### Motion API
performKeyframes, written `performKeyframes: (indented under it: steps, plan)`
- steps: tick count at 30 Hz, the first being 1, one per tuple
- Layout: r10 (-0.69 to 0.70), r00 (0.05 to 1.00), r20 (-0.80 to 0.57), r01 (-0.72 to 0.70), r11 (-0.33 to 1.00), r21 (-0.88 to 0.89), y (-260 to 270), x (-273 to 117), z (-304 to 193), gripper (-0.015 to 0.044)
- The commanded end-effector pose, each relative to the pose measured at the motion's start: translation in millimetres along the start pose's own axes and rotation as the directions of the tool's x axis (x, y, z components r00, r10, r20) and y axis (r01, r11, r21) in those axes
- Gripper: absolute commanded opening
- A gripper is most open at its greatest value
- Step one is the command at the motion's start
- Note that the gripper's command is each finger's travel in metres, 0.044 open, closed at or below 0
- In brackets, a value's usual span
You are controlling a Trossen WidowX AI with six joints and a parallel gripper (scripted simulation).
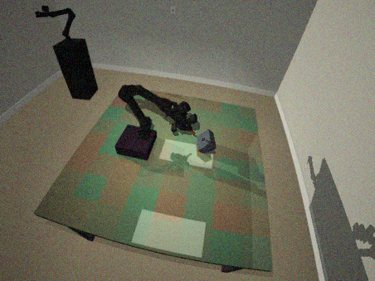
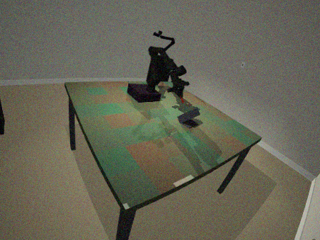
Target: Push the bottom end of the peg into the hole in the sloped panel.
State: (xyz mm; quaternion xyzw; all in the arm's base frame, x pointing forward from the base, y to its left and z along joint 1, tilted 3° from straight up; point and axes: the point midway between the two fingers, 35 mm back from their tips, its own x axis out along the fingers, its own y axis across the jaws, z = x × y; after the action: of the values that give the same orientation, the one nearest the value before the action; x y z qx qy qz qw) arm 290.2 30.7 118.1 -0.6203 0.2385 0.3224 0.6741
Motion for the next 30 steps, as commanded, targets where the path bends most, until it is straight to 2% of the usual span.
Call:
performKeyframes:
  steps: [1, 30]
  plan:
    - [-0.008, 1.000, 0.002, 0.008, 1.000, 0.020, 0, 5, -1, 0.0000]
    - [-0.107, 0.994, -0.011, 0.108, 0.986, 0.124, -10, 34, -11, 0.0000]
